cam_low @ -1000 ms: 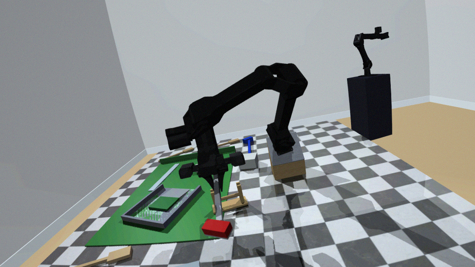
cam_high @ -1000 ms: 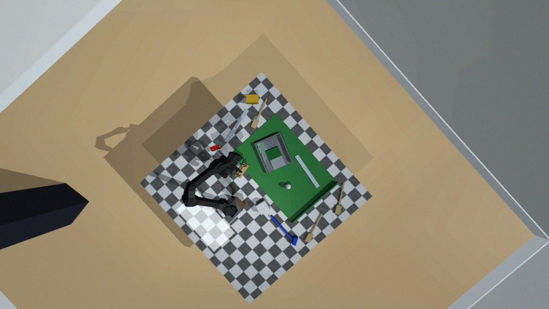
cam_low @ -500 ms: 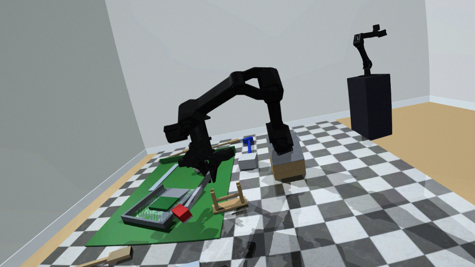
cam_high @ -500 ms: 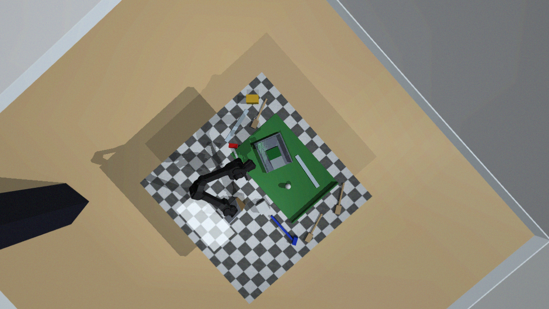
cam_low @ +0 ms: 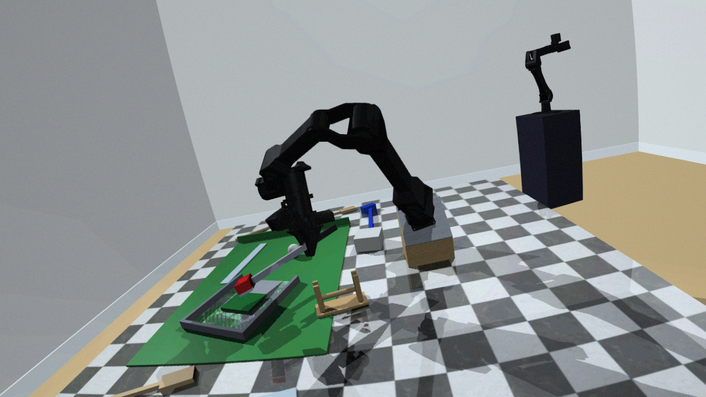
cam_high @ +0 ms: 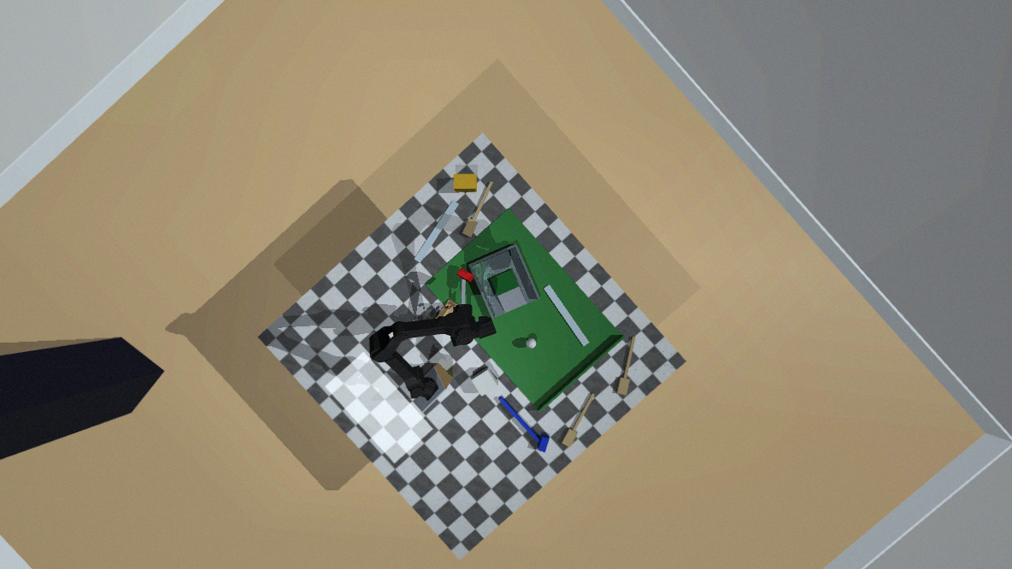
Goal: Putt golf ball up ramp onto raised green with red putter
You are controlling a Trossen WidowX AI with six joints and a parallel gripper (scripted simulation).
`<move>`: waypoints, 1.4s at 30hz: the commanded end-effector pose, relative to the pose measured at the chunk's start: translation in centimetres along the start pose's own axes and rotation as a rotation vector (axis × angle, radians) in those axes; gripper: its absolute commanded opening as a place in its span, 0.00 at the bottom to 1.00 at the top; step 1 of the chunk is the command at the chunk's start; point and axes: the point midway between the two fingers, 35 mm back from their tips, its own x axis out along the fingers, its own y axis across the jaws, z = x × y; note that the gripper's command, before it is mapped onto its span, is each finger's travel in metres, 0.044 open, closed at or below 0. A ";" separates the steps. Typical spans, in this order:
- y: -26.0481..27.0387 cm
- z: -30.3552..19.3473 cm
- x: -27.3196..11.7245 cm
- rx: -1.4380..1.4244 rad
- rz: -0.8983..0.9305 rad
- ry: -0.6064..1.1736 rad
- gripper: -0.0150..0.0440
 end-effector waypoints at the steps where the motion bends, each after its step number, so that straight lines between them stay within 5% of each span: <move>1: -1.4 -0.7 -0.8 0.100 0.006 -0.039 0.25; 42: -11.0 -14.8 -6.6 1.219 0.370 -0.600 0.25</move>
